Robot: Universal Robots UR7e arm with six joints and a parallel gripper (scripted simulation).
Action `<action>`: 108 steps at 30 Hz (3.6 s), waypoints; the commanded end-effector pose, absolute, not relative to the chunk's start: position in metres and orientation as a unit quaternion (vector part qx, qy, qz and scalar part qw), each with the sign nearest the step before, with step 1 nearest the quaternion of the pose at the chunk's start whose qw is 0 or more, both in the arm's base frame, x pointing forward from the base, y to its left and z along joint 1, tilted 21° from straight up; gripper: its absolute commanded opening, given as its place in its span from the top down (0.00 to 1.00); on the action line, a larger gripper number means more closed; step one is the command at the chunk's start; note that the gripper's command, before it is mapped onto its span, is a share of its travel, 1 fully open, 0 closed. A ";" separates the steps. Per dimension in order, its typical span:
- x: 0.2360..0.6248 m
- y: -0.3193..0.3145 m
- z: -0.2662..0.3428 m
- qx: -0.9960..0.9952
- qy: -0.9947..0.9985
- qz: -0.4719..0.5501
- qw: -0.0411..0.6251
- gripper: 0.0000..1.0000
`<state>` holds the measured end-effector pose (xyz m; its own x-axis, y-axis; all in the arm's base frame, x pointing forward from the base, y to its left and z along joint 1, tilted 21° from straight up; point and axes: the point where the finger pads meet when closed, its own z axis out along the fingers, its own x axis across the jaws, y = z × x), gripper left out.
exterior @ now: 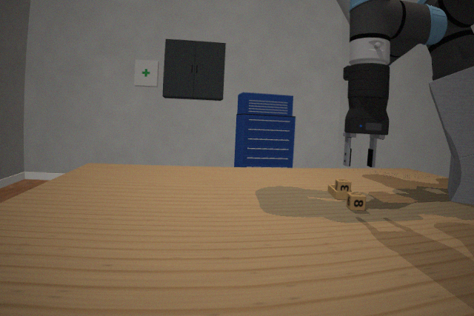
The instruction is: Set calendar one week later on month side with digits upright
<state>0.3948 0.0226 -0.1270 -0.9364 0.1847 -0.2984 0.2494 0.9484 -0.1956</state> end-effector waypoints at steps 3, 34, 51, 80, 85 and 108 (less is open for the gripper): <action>0.398 0.020 -0.133 0.112 0.977 -0.116 0.141 0.13; 0.408 0.010 -0.169 0.112 0.977 -0.116 0.141 0.13; 0.408 0.010 -0.172 0.112 0.977 -0.116 0.140 0.13; 0.408 0.010 -0.172 0.112 0.977 -0.116 0.140 0.13; 0.408 0.010 -0.172 0.112 0.977 -0.116 0.140 0.13; 0.409 0.009 -0.172 0.112 0.977 -0.116 0.141 0.13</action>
<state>0.4065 0.0101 -0.1726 -0.9368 0.1847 -0.2971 0.2492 0.9483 -0.1963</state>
